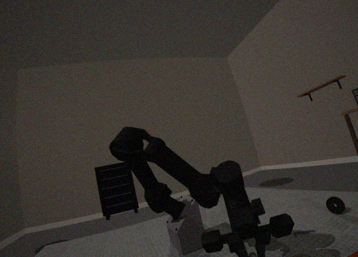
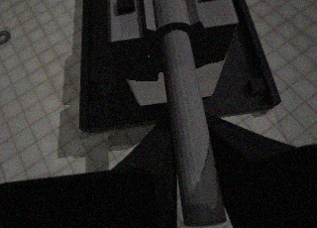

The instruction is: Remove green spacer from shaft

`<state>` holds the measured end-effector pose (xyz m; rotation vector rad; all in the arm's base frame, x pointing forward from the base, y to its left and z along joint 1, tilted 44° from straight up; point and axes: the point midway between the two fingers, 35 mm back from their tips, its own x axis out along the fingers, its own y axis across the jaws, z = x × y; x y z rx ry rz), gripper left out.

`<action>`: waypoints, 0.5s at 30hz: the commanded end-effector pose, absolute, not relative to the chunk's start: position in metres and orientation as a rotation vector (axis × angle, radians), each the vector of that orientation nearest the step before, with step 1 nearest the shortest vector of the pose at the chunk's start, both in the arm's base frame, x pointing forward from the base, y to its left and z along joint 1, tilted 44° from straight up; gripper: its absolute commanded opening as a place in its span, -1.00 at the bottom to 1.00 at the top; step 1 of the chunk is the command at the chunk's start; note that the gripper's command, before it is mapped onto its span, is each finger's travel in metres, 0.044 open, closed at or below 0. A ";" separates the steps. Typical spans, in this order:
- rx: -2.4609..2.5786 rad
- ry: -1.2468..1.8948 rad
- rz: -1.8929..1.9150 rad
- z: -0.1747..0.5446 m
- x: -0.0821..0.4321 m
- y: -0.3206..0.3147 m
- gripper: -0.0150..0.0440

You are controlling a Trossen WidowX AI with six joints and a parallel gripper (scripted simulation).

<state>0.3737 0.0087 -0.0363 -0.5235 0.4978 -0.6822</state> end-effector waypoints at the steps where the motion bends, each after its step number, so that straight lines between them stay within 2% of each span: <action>1: -0.524 0.497 -0.681 -0.035 0.376 0.008 -0.49; 15: -0.524 0.497 -0.681 -0.033 0.380 0.007 -0.49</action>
